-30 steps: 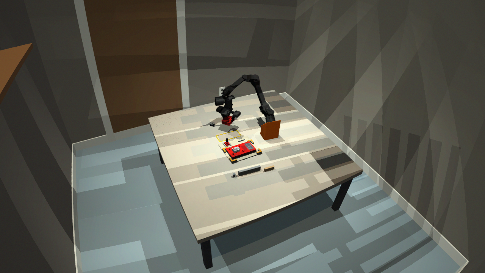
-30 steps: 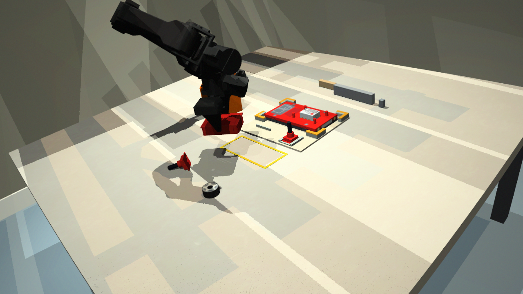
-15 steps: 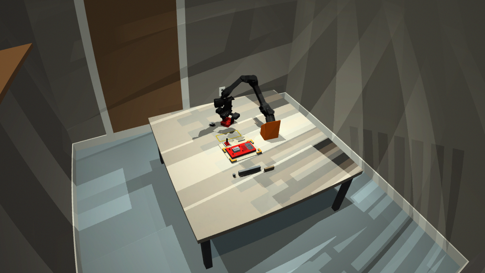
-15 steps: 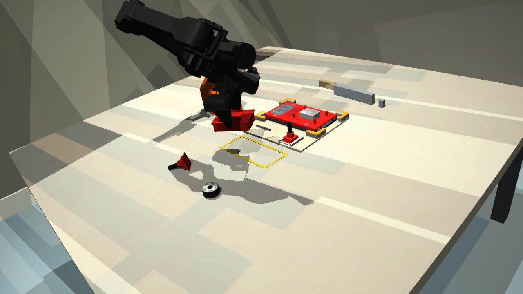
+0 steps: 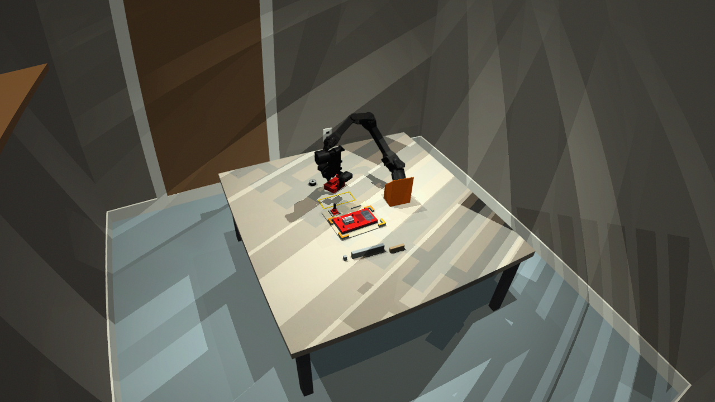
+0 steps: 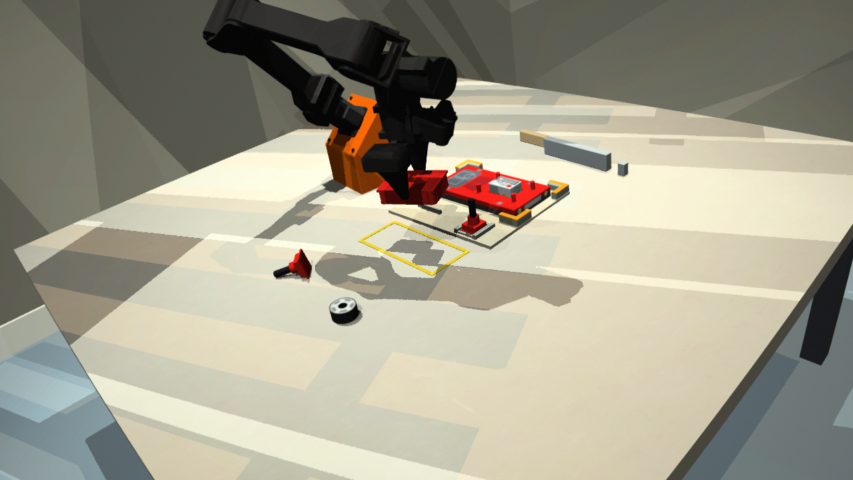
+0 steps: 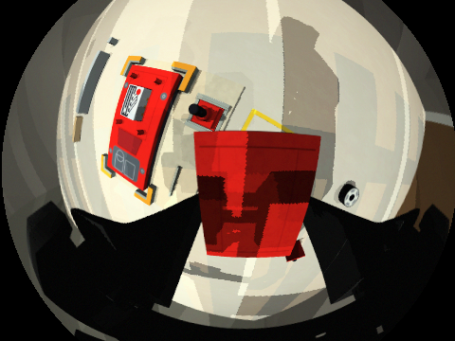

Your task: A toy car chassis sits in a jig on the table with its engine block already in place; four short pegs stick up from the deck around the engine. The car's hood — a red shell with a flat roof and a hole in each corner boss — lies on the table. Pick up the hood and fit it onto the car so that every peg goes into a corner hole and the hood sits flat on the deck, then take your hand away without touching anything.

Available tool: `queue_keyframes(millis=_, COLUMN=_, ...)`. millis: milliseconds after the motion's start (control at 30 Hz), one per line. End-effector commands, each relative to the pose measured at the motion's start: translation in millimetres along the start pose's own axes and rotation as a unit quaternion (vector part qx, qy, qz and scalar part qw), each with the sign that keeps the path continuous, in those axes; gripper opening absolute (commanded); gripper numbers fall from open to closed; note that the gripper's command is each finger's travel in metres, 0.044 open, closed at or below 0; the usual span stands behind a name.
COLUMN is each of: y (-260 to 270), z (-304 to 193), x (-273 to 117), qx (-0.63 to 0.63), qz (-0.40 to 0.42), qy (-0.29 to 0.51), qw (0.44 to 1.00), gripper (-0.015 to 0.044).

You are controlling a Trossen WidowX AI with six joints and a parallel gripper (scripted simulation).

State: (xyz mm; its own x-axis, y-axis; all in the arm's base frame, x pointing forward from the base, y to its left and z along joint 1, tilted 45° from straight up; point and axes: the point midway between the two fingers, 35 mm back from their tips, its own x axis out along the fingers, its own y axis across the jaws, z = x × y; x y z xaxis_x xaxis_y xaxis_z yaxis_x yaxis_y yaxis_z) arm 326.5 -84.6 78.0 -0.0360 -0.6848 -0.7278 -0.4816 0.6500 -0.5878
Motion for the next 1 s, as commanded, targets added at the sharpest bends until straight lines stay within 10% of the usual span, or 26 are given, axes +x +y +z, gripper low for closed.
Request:
queue_keyframes(millis=0, y=11.7, z=14.0, x=0.3, qx=0.017, qz=0.004, qy=0.0, qw=1.0, gripper=0.0)
queue_keyframes(millis=967, y=95.6, z=78.3, x=-0.1, qx=0.131, qz=0.004, qy=0.003, qw=0.991, gripper=0.0)
